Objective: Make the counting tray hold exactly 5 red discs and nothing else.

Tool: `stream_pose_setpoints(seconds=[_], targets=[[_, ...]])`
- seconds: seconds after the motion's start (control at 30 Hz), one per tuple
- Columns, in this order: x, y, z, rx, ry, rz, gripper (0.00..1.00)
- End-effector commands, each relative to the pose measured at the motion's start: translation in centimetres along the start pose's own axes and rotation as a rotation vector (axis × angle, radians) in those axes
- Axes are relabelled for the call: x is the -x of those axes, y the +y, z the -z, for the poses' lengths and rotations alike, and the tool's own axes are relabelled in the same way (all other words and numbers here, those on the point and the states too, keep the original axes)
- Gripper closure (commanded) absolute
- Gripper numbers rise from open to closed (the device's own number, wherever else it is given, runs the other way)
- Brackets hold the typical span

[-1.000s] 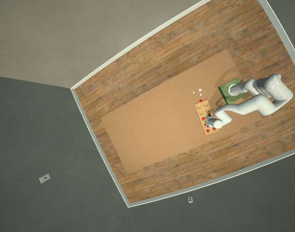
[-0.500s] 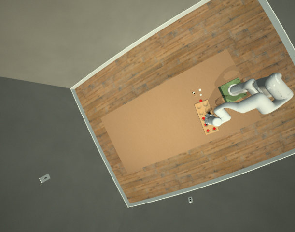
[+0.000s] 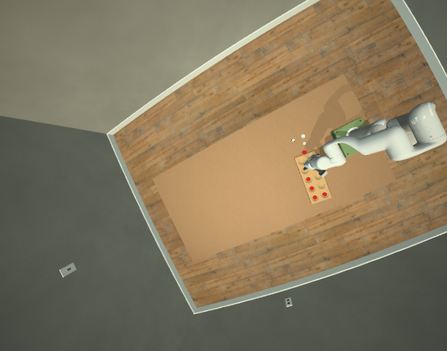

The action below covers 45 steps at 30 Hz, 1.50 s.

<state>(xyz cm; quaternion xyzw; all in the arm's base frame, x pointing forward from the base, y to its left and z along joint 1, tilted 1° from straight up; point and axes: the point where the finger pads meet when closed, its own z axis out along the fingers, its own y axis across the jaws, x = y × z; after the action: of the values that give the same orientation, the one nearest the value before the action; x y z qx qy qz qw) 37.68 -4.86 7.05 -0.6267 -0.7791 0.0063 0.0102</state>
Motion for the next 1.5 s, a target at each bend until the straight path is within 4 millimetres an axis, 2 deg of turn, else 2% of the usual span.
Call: stream_pose_setpoints(seconds=[0.0,0.03,0.07,0.2,0.37,0.43,0.53,0.6,0.73,0.83,1.3,1.33,1.47], targets=[[2.0,-1.7,0.0,0.007,-0.001,-0.129,0.53],[2.0,-1.7,0.0,0.007,-0.001,-0.129,0.53],[3.3,-3.4,-0.2,0.006,0.001,-0.239,0.53],[4.7,-5.3,-0.5,0.006,0.003,-0.365,0.53],[4.9,-5.6,-1.0,0.006,0.003,-0.384,0.53],[5.0,-5.5,-2.1,0.006,0.003,-0.384,0.53],[4.9,-5.5,-5.1,0.006,0.003,-0.384,0.53],[4.9,-5.5,-5.1,0.006,0.003,-0.384,0.53],[4.9,-5.4,-9.0,0.006,0.003,-0.385,0.53],[4.8,-5.4,-10.4,0.006,0.003,-0.385,0.53],[4.8,-5.5,-10.5,0.006,0.003,-0.385,0.53],[4.8,-5.5,-10.5,0.006,0.003,-0.385,1.0],[4.8,-5.5,-10.5,0.006,0.003,-0.385,1.0]])
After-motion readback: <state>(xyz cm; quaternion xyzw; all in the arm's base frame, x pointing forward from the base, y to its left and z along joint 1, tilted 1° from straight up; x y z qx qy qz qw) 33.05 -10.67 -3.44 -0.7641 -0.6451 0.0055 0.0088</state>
